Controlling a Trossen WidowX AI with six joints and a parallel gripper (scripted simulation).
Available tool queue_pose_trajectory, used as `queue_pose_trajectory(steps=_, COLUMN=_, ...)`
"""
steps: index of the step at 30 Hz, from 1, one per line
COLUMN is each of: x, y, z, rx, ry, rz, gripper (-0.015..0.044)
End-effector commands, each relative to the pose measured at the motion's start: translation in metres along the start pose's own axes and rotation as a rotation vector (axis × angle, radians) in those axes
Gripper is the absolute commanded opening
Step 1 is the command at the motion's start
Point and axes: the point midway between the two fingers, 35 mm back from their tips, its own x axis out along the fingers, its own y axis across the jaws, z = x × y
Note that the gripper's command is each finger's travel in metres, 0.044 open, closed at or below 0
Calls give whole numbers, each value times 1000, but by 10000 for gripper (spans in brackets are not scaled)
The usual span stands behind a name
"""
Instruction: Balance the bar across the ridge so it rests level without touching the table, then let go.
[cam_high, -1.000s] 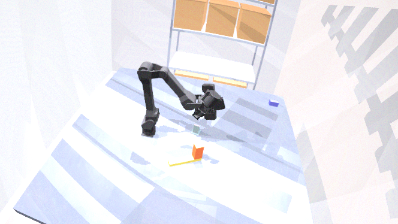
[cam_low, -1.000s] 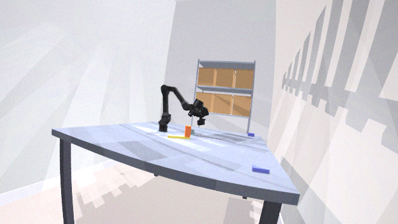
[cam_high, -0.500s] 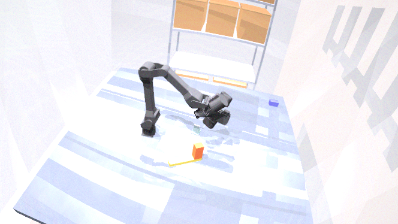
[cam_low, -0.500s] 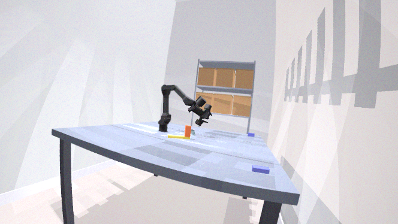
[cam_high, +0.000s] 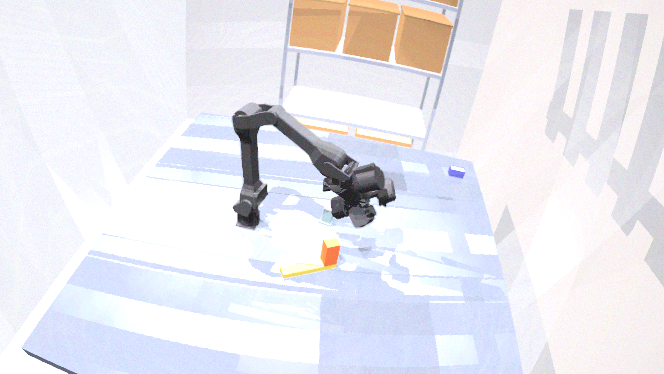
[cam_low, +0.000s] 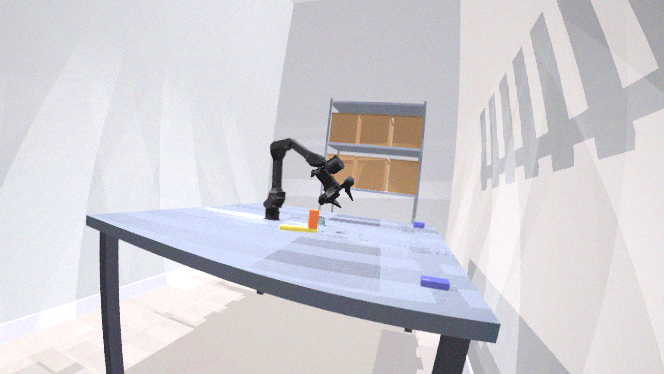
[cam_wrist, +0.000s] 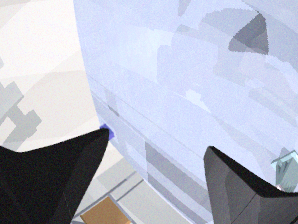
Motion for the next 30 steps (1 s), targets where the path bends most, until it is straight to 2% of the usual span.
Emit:
queue_pose_trajectory(steps=1, x=-12, y=-2, z=17, rx=123, ry=-81, rz=-40, gripper=315)
queue_pose_trajectory(steps=16, x=-82, y=-34, z=68, rx=648, ry=-438, rz=-213, gripper=315)
queue_pose_trajectory(steps=30, x=-167, y=-74, z=80, rx=1077, ry=-787, rz=-352, gripper=315)
